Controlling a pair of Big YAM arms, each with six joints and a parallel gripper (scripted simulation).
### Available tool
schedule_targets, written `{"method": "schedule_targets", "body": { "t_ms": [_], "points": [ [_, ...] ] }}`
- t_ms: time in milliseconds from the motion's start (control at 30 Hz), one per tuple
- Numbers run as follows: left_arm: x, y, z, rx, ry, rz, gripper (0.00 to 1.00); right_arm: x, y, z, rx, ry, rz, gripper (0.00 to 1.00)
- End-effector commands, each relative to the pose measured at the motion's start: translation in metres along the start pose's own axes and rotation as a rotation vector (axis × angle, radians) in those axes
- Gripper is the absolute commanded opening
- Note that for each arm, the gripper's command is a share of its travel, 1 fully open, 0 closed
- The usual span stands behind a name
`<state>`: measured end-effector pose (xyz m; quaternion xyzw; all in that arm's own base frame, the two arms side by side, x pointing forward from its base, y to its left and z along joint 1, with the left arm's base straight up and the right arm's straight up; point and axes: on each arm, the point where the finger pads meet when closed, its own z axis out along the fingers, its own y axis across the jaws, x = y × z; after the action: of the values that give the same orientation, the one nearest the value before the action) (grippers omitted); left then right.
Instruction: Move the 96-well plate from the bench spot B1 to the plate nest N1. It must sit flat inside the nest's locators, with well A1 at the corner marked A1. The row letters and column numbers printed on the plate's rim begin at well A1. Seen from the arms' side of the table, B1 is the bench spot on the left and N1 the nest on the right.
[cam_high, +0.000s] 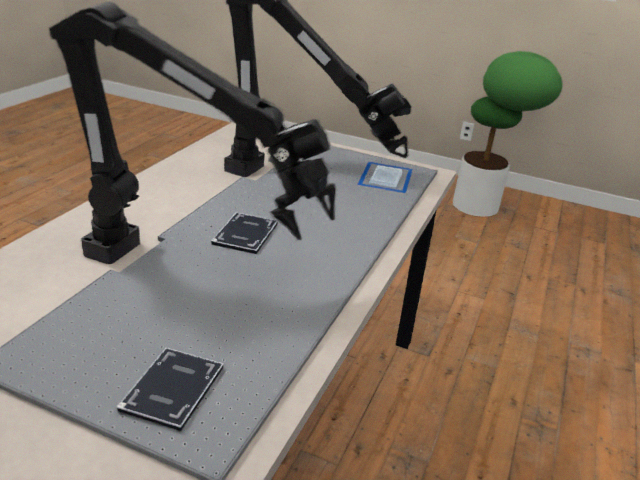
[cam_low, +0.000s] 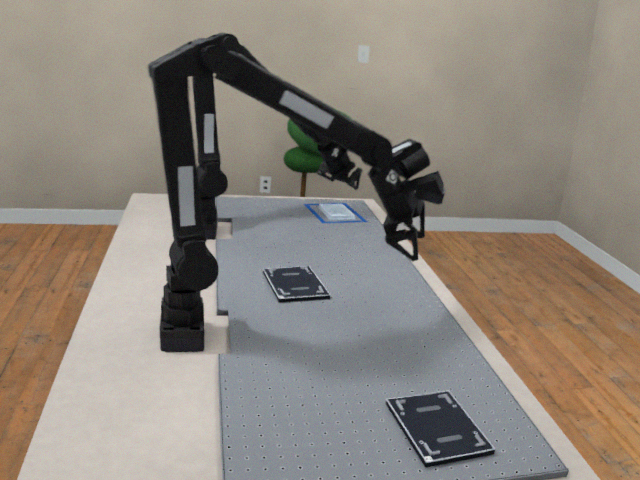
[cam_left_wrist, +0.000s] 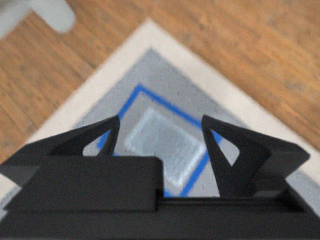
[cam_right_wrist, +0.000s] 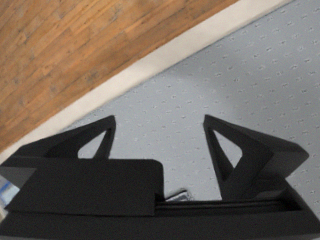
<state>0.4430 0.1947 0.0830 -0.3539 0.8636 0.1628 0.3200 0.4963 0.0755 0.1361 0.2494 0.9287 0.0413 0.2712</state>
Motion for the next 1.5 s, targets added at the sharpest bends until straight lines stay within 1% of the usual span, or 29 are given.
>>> {"method": "schedule_targets", "body": {
  "t_ms": [0,100,167,200,400,667,733,767,867,1067,1167,1233,1300,1367,1467],
  "points": [
    [0.021,-0.004,-0.026,0.043,0.088,-0.053,1.00,-0.025,-0.054,-0.018,-0.070,-0.110,-0.126,1.00],
    [0.014,-0.007,-0.027,0.054,0.083,-0.047,1.00,-0.028,-0.084,-0.021,-0.076,-0.138,-0.163,1.00],
    [0.014,-0.007,-0.027,0.054,0.083,-0.047,1.00,-0.028,-0.084,-0.021,-0.076,-0.138,-0.163,1.00],
    [0.010,-0.004,-0.026,0.051,0.078,-0.056,1.00,-0.029,-0.094,-0.022,-0.078,-0.148,-0.175,1.00],
    [0.009,-0.005,-0.026,0.051,0.076,-0.056,1.00,-0.033,-0.151,-0.031,-0.091,-0.204,-0.245,1.00],
    [0.008,-0.005,-0.026,0.053,0.072,-0.058,1.00,-0.038,-0.204,-0.039,-0.105,-0.247,-0.292,1.00],
    [0.008,-0.005,-0.026,0.053,0.072,-0.058,1.00,-0.038,-0.204,-0.039,-0.105,-0.247,-0.292,1.00],
    [0.008,-0.005,-0.026,0.053,0.072,-0.058,1.00,-0.038,-0.218,-0.038,-0.108,-0.254,-0.313,1.00],
    [0.008,-0.005,-0.026,0.053,0.072,-0.058,1.00,-0.038,-0.240,-0.040,-0.116,-0.267,-0.333,1.00],
    [0.008,-0.005,-0.026,0.053,0.072,-0.058,1.00,-0.048,-0.278,-0.045,-0.136,-0.301,-0.374,1.00],
    [0.008,-0.005,-0.026,0.053,0.072,-0.058,1.00,-0.064,-0.298,-0.056,-0.139,-0.340,-0.405,1.00],
    [0.008,-0.005,-0.026,0.053,0.072,-0.058,1.00,-0.065,-0.312,-0.058,-0.145,-0.346,-0.421,1.00],
    [0.008,-0.005,-0.026,0.053,0.072,-0.058,1.00,-0.065,-0.312,-0.058,-0.145,-0.346,-0.421,1.00],
    [0.008,-0.005,-0.026,0.053,0.072,-0.058,1.00,-0.064,-0.337,-0.061,-0.154,-0.362,-0.455,1.00],
    [0.008,-0.005,-0.026,0.053,0.072,-0.058,1.00,-0.063,-0.359,-0.065,-0.166,-0.379,-0.477,1.00]
  ]
}}
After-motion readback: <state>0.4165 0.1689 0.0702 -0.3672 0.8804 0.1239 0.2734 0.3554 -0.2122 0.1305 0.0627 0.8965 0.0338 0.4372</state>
